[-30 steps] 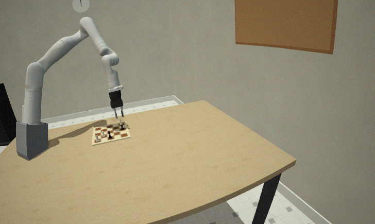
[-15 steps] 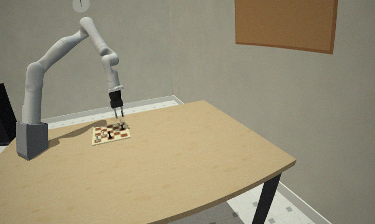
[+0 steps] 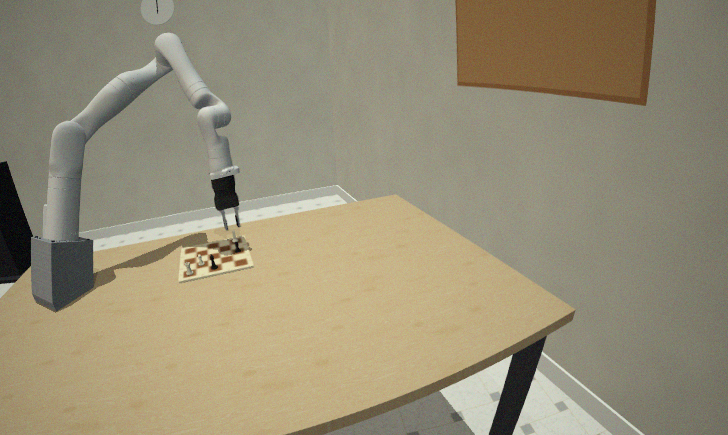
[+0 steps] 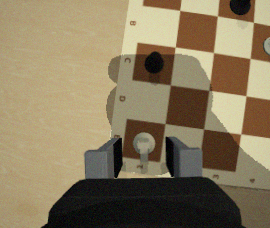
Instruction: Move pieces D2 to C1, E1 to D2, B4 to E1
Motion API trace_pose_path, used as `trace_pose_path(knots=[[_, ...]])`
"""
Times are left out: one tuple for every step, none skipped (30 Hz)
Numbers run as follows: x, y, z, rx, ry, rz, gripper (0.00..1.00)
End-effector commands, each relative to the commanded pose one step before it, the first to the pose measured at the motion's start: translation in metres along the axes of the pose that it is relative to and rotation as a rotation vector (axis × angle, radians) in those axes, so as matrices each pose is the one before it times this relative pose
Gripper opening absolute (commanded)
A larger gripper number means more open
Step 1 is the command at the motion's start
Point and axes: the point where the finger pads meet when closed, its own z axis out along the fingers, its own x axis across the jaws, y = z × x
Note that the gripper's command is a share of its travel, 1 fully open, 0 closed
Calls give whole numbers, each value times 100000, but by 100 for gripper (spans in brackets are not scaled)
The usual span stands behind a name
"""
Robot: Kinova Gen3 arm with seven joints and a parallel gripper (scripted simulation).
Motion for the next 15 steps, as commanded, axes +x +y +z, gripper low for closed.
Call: trace_pose_path(knots=[[-69,-18,-78,18,-192,14,73],[0,0,8,0,0,0,73],[0,0,20,0,0,0,73],[0,0,37,0,0,0,73],[0,0,56,0,0,0,73],[0,0,78,0,0,0,73],[0,0,100,0,0,0,73],[0,0,121,0,0,1,73],[0,0,142,0,0,0,73],[-1,0,162,0,0,-1,73],[0,0,179,0,0,1,73],[0,0,193,0,0,0,73],[0,0,204,0,0,0,73],[0,0,0,0,0,0,73],[0,0,0,0,0,0,73]])
